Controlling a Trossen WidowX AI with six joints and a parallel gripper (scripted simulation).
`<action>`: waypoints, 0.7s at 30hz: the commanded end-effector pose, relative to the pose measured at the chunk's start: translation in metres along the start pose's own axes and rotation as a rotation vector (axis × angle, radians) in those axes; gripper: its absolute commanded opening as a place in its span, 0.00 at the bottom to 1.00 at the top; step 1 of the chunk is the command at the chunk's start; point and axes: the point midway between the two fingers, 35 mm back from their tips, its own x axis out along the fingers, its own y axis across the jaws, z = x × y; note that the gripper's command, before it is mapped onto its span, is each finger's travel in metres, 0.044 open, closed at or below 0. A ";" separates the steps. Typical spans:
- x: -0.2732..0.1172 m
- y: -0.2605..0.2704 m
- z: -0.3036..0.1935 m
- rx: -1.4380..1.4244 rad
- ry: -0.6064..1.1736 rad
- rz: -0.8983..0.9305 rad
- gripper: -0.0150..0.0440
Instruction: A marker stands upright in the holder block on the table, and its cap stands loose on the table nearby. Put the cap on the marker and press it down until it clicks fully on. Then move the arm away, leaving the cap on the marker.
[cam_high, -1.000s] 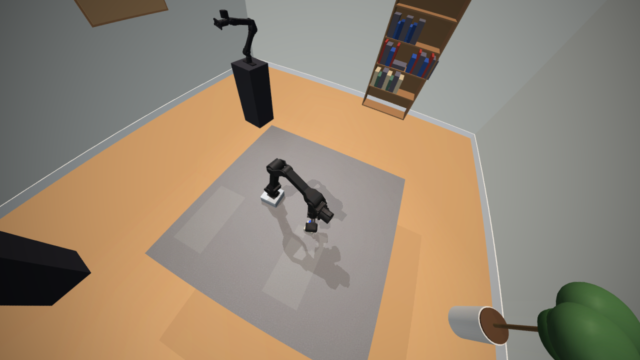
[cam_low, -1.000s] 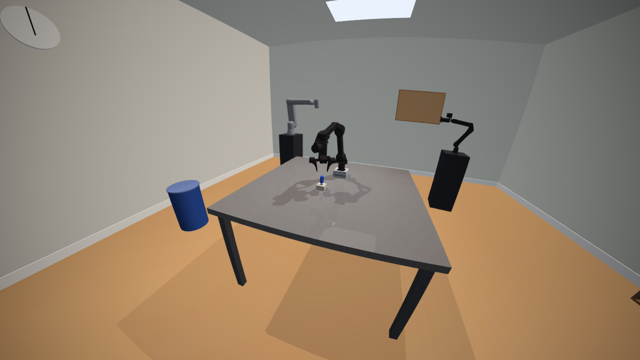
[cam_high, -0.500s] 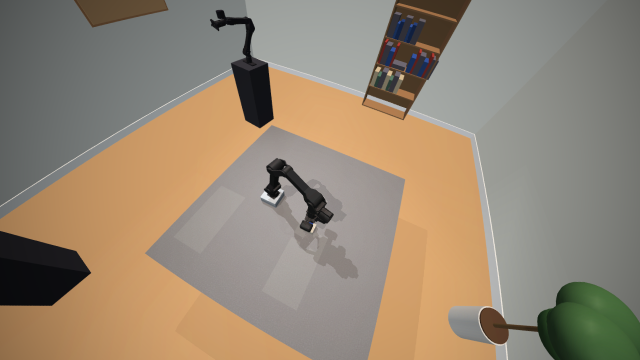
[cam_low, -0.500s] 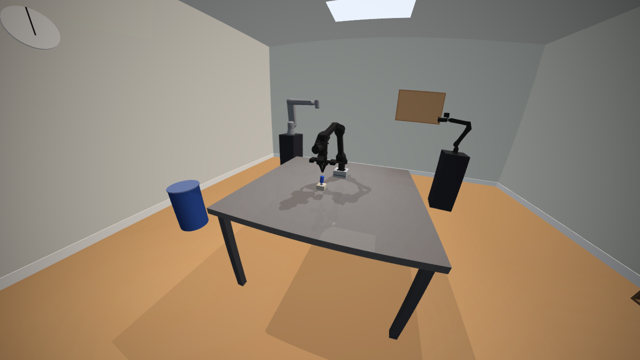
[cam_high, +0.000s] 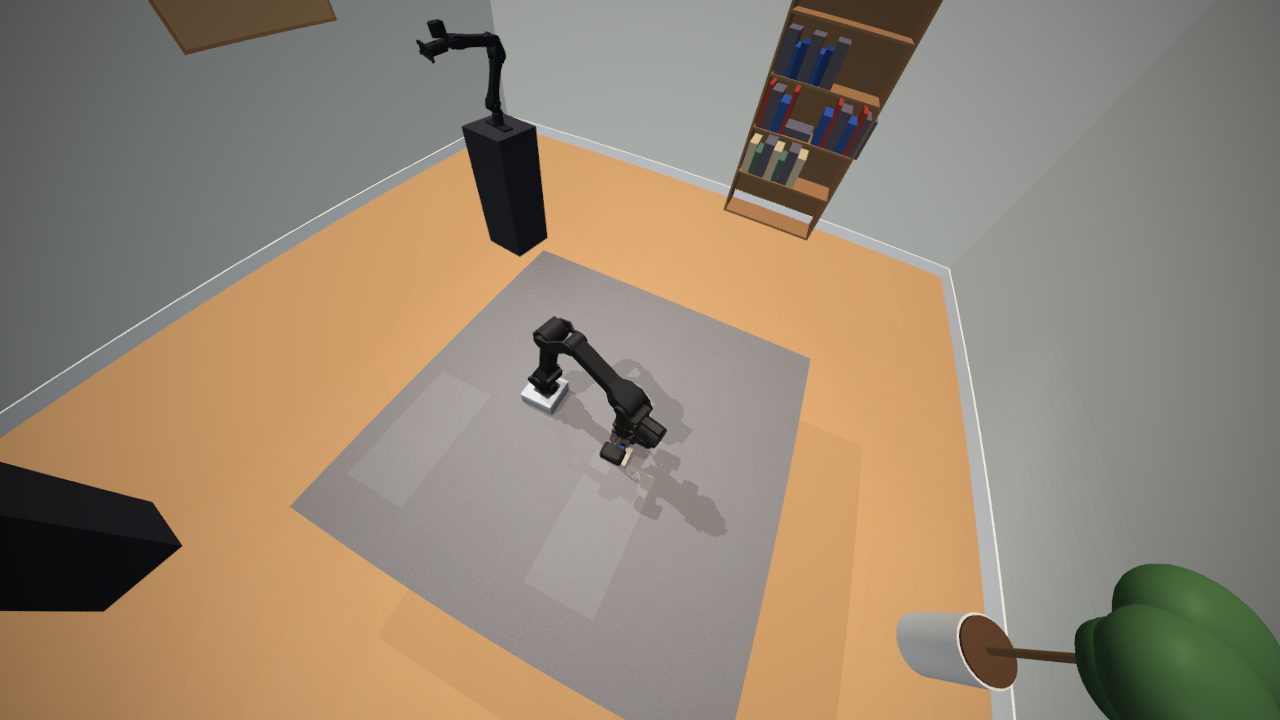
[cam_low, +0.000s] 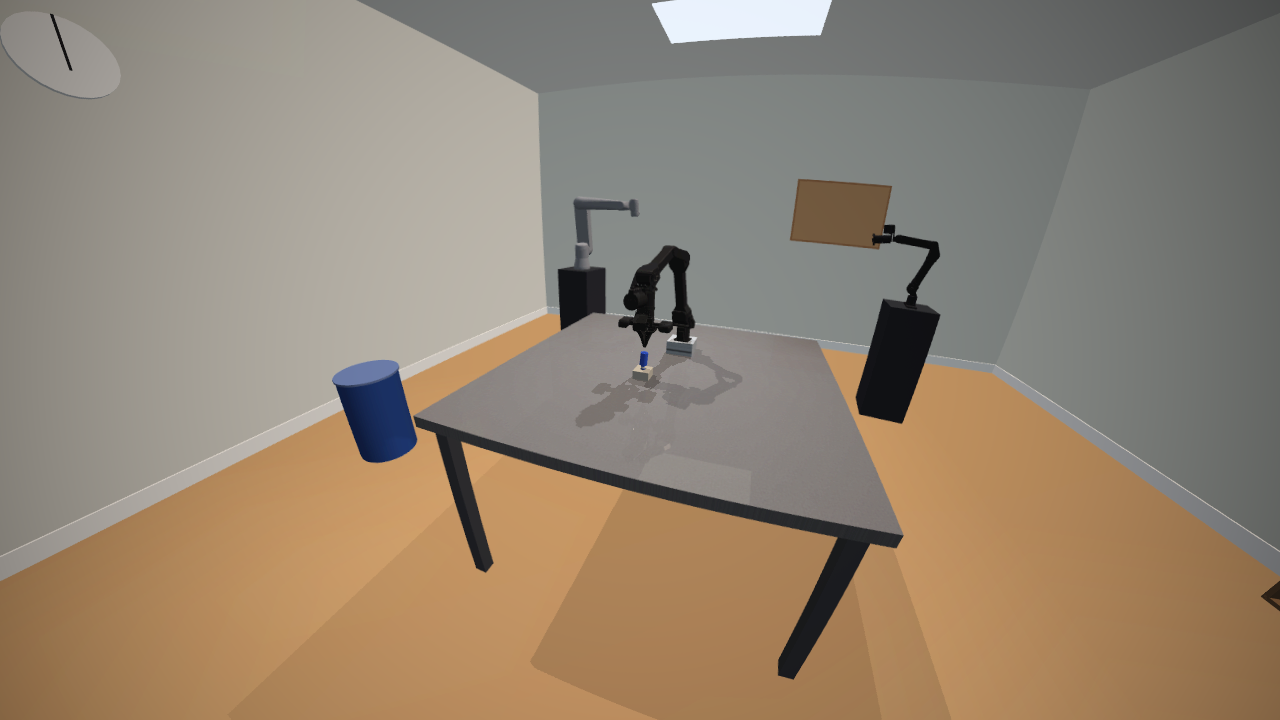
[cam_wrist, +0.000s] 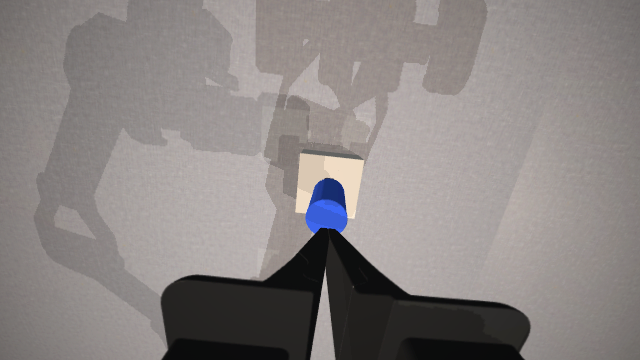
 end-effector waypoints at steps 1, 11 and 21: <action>0.007 0.000 -0.001 0.003 0.003 -0.001 0.25; 0.022 0.000 -0.001 0.003 0.003 -0.001 0.25; 0.027 -0.001 0.001 0.003 -0.007 -0.005 0.25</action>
